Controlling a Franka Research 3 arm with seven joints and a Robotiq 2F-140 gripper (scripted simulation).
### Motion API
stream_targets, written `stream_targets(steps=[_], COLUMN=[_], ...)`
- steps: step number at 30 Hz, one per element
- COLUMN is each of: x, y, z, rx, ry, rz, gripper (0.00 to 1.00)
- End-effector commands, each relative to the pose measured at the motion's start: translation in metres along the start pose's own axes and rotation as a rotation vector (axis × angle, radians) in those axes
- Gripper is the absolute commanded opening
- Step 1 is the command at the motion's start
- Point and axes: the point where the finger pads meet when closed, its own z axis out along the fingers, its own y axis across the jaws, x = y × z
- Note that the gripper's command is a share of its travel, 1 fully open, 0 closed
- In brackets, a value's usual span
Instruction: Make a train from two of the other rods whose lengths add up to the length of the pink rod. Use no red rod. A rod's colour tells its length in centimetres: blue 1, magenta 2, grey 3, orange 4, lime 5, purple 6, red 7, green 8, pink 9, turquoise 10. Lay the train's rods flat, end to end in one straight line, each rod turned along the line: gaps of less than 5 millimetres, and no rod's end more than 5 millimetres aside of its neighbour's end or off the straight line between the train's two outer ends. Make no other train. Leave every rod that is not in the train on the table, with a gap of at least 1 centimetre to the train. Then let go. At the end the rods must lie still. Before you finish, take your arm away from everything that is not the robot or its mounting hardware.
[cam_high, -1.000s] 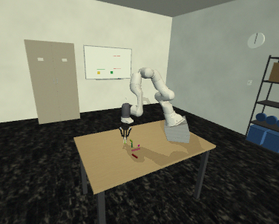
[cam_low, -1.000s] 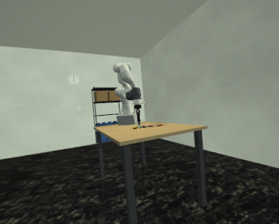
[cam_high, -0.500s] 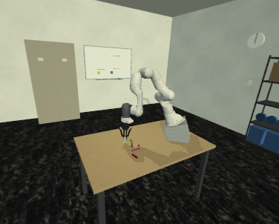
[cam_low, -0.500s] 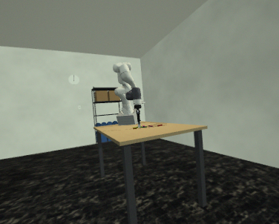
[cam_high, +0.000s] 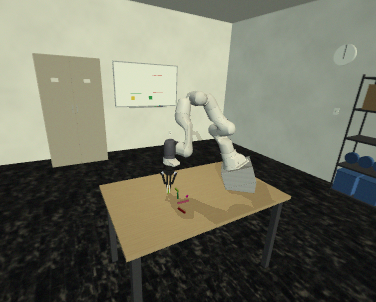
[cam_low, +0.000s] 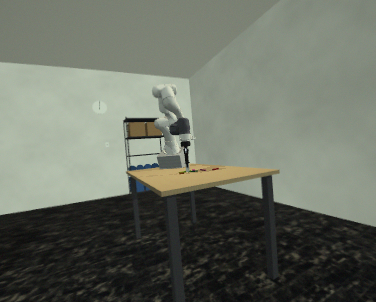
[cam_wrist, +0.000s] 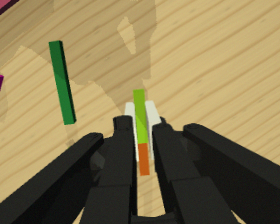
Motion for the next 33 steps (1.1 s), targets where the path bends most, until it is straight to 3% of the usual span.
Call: stream_targets(steps=[1, 33], x=[0.0, 0.0], y=[-0.001, -0.001], z=[0.001, 0.013], rx=[0.001, 0.001], ry=[0.0, 0.0], rz=[0.008, 0.008], gripper=[0.03, 0.03])
